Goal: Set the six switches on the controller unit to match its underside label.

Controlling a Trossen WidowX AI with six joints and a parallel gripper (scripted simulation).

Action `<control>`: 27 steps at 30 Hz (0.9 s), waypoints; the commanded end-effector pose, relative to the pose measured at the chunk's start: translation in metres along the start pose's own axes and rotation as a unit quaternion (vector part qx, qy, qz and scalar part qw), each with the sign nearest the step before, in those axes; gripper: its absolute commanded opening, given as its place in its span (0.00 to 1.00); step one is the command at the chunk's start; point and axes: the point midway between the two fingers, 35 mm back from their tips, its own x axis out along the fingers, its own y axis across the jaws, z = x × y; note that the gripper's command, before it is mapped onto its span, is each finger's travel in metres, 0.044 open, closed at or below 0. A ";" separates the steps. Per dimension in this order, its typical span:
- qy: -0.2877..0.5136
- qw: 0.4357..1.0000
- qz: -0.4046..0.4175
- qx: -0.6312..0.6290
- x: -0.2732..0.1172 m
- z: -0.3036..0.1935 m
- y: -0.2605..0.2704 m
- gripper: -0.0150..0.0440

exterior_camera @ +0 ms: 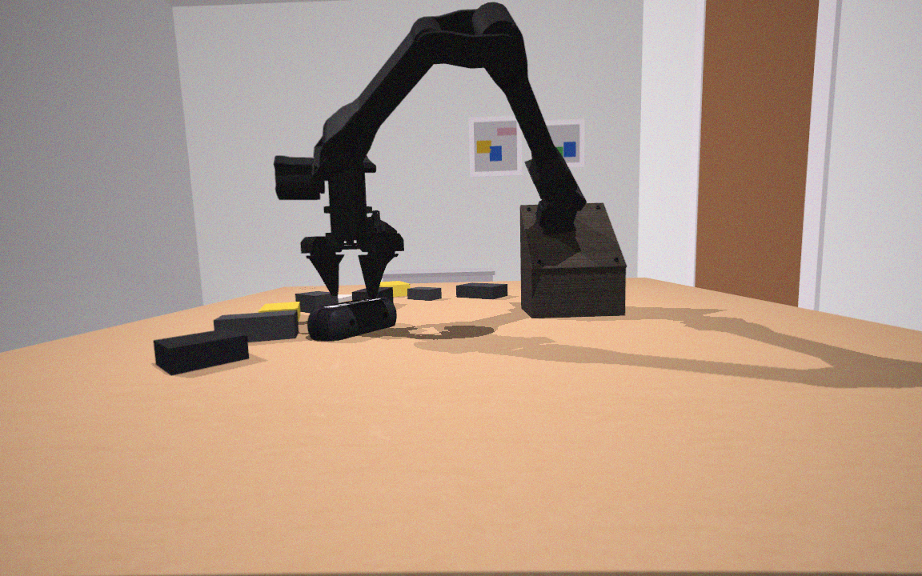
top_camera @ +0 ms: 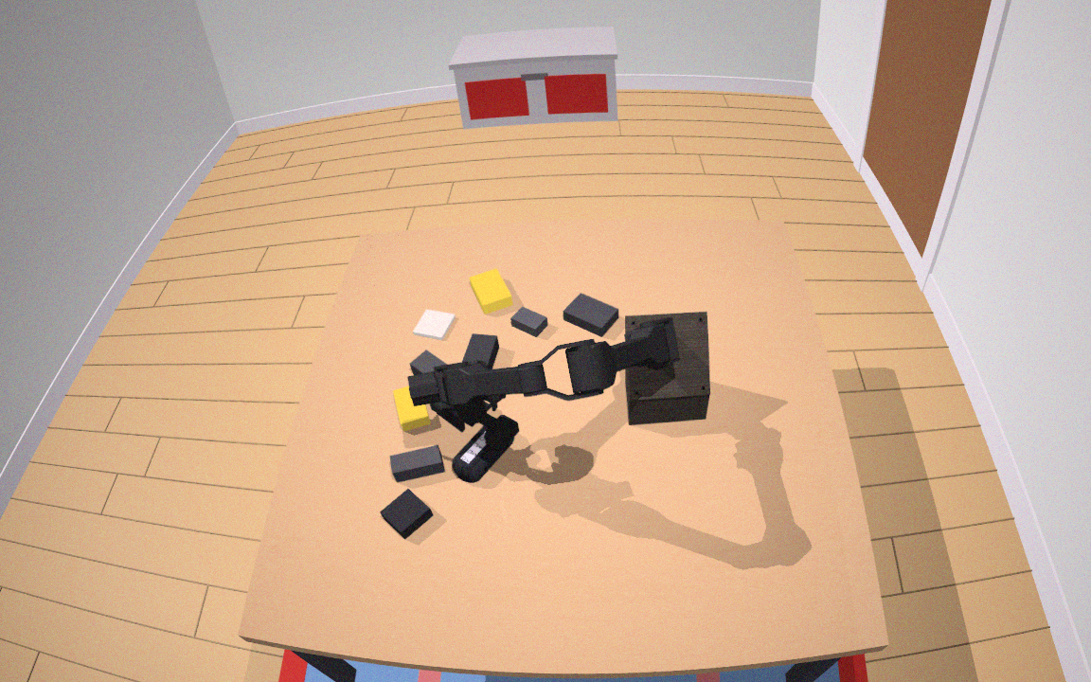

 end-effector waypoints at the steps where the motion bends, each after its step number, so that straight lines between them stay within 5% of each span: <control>1: -0.001 1.000 -0.003 0.001 0.000 0.003 -0.001 1.00; 10: -0.001 1.000 -0.003 0.001 0.000 0.003 -0.001 1.00; 19: -0.003 0.971 -0.023 -0.238 -0.002 0.003 0.003 0.60; 27: 0.011 0.858 -0.046 -0.512 -0.006 0.003 0.008 0.25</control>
